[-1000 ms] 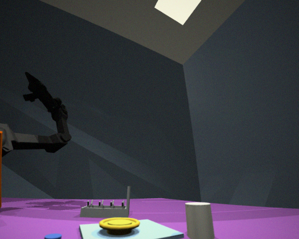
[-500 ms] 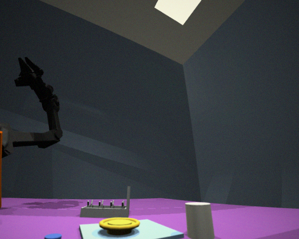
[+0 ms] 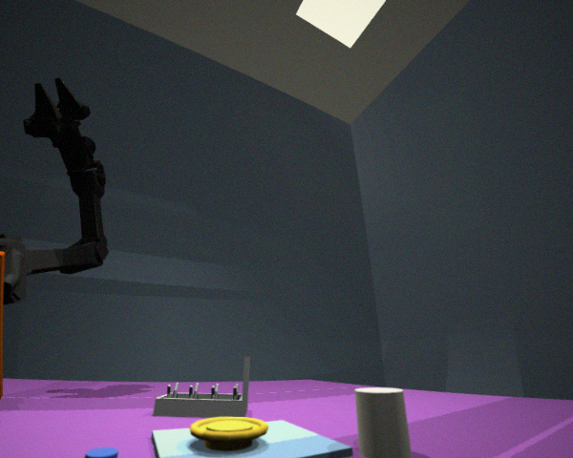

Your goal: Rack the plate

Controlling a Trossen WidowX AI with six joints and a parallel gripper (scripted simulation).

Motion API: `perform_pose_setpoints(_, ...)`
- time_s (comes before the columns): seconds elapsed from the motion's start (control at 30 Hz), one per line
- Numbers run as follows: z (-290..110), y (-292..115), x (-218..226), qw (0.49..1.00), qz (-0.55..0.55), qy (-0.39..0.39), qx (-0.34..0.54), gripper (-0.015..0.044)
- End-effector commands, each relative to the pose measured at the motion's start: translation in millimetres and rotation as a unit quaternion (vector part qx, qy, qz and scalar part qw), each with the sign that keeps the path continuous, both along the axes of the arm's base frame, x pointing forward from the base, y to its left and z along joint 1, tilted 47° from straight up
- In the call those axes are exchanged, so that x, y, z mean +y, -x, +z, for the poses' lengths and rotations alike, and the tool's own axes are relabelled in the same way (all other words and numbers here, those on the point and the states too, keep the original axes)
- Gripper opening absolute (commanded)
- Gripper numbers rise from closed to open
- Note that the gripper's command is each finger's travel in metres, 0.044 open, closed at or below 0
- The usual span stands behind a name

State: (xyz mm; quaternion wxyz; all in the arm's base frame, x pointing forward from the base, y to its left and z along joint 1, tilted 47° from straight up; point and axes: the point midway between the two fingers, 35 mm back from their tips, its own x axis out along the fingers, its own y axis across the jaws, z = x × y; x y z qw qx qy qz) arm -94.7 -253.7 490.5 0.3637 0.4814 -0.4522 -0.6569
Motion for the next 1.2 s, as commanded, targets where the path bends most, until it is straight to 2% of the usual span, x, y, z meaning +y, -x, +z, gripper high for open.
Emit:
perform_pose_setpoints(0.0,-9.1,-7.8,-14.2,0.999,0.031,-0.016,0.014,0.0400)
perform_pose_setpoints(0.43,-56.1,-42.2,-60.1,0.979,0.155,-0.106,0.072,0.0400)
perform_pose_setpoints(0.77,-99.7,-80.5,-89.1,0.936,0.276,-0.174,0.133,0.0400)
perform_pose_setpoints(1.17,-139.7,-118.5,-104.9,0.895,0.352,-0.223,0.157,0.0400)
